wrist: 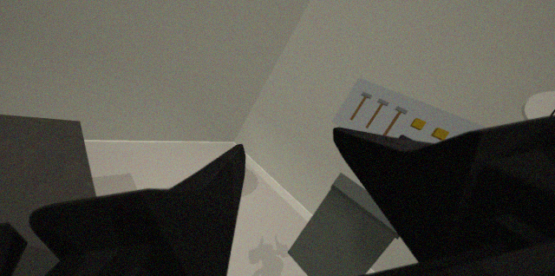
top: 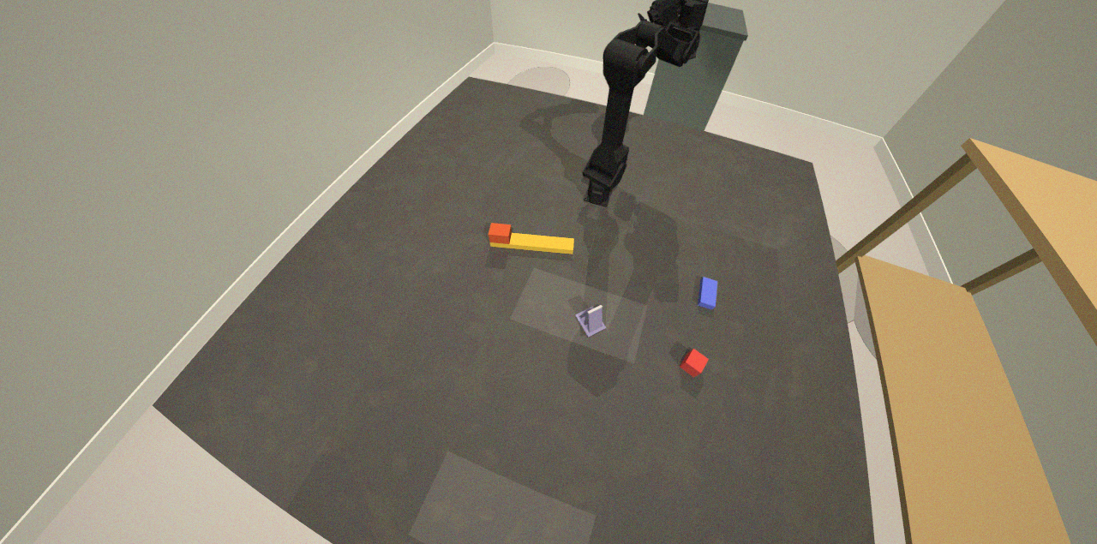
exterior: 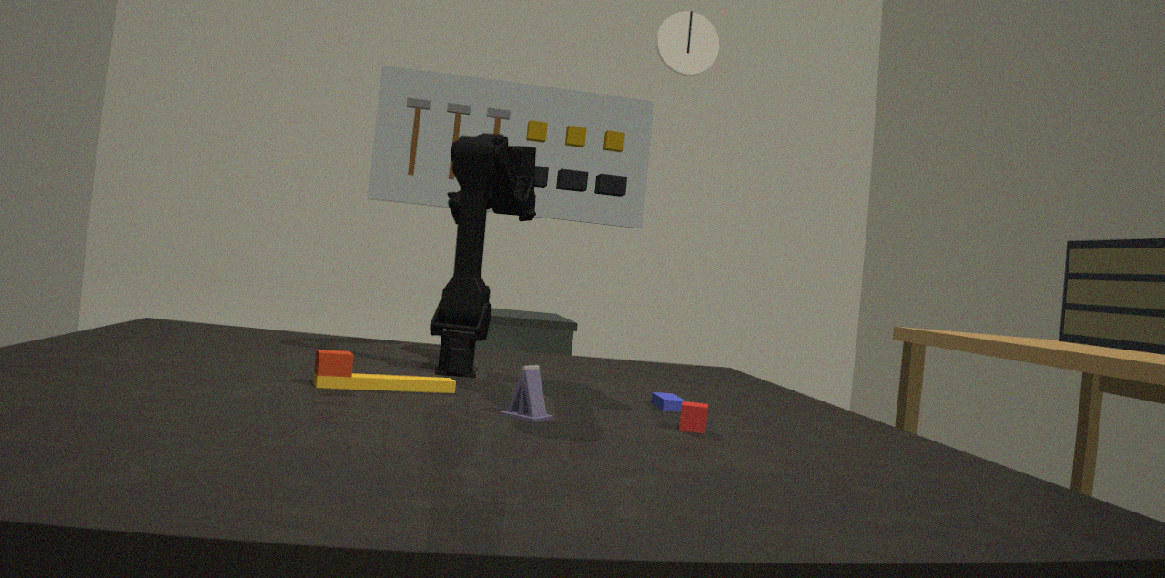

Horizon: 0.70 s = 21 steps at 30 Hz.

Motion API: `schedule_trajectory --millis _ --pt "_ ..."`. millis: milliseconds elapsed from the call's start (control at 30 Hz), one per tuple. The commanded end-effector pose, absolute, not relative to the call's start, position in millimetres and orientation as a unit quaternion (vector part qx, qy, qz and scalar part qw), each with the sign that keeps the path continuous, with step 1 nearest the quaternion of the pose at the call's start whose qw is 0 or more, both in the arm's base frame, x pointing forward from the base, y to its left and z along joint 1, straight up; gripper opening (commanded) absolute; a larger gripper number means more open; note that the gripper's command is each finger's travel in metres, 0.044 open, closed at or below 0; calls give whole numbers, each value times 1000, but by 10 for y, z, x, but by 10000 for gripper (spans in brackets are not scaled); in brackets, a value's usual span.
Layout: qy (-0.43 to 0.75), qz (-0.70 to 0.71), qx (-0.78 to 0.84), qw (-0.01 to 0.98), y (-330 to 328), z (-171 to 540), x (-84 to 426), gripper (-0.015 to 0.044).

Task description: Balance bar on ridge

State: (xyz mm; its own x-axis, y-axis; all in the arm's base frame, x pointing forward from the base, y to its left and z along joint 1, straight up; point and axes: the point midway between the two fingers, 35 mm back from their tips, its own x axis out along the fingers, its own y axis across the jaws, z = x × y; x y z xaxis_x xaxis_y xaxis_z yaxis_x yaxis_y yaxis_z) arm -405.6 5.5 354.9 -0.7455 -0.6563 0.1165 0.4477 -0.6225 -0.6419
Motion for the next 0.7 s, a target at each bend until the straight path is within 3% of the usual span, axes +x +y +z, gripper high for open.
schedule_trajectory --millis 0,667 --pt "307 -897 -155 276 302 3536 -4059 315" --pt "341 -931 -75 104 1544 3423 -3807 315"
